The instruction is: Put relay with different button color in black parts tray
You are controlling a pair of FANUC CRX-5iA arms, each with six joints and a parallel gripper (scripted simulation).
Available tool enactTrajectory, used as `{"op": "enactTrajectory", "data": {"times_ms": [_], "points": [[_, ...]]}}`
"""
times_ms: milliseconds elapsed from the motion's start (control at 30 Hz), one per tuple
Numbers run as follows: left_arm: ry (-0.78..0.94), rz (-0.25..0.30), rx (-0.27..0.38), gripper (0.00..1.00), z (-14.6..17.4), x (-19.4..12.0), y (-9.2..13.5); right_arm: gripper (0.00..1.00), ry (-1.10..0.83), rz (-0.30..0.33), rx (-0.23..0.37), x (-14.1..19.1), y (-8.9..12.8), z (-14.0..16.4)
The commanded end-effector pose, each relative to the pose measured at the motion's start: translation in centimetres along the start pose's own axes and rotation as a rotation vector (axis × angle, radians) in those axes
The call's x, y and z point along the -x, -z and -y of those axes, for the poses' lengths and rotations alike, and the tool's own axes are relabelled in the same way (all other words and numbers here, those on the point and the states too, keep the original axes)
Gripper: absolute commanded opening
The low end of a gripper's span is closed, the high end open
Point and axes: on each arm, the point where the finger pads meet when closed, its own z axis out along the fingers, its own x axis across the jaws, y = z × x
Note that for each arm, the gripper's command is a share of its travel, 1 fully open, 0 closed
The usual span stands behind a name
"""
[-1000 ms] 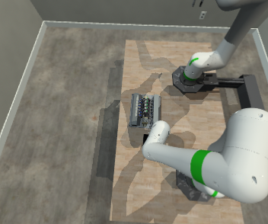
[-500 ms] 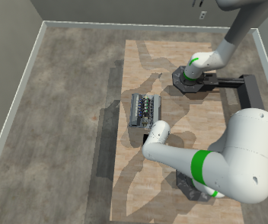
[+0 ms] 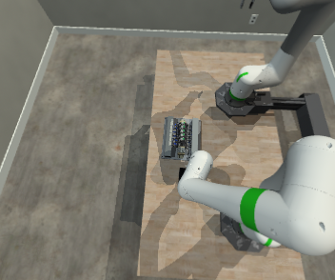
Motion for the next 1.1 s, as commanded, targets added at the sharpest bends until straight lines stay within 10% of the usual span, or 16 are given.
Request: {"op": "enactTrajectory", "data": {"times_ms": [0, 1067], "points": [[0.0, -0.001, 0.001, 0.98, 0.0, 0.0, 0.2, 1.0, 0.0, 0.0, 0.002, 0.0, 0.1, 0.0], [0.0, -0.001, 0.001, 0.98, 0.0, 0.0, 1.5, 1.0, 0.0, 0.0, 0.002, 0.0, 0.1, 0.0]]}}
